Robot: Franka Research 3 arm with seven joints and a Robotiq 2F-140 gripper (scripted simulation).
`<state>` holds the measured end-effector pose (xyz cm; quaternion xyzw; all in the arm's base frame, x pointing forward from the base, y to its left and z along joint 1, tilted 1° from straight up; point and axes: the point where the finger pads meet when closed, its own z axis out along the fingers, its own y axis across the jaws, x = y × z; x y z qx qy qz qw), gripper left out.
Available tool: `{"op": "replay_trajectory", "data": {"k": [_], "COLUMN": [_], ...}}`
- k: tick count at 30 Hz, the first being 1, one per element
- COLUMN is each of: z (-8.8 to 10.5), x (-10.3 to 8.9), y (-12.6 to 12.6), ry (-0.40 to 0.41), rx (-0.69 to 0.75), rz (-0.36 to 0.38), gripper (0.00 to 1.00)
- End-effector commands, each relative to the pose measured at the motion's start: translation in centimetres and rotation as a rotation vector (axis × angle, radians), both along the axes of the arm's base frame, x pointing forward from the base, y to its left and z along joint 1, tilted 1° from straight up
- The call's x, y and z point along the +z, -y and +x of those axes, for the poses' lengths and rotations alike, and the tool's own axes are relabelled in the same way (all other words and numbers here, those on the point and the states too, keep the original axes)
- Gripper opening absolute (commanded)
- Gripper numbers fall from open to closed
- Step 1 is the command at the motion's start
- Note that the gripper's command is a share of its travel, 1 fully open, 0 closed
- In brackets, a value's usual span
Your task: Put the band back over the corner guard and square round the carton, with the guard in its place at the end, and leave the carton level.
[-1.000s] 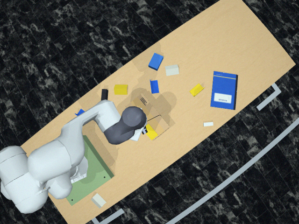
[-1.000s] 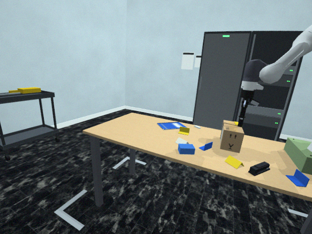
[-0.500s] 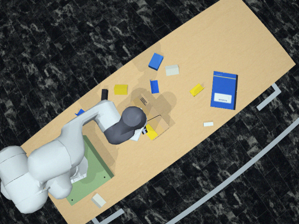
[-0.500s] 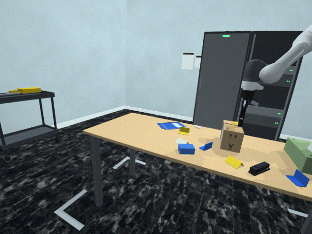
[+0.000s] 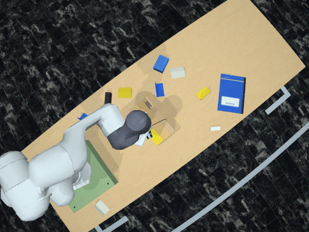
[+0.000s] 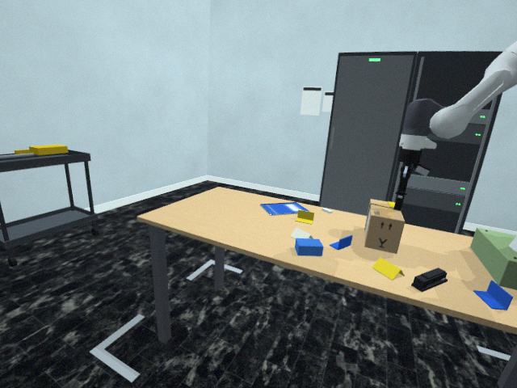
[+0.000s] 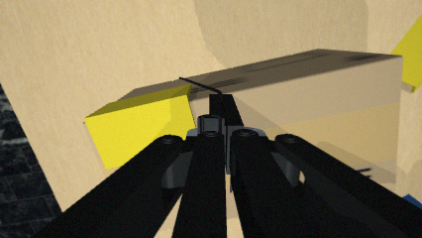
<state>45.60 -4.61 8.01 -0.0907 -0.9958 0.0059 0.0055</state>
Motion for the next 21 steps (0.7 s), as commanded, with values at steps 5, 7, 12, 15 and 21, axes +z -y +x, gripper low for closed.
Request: {"op": "replay_trajectory", "data": {"k": [5, 7, 12, 15, 21], "z": [0.0, 0.0, 0.0, 0.0, 0.0], "x": [0.7, 1.0, 1.4, 1.5, 1.6], "y": [0.0, 0.0, 0.0, 0.0, 0.0], "ry": [0.0, 0.0, 0.0, 0.0, 0.0], "rx": [-0.002, -0.002, -0.002, -0.002, -0.002], "rz": [0.002, 0.002, 0.002, 0.002, 0.002], "gripper": [0.1, 0.1, 0.1, 0.1, 0.1]}}
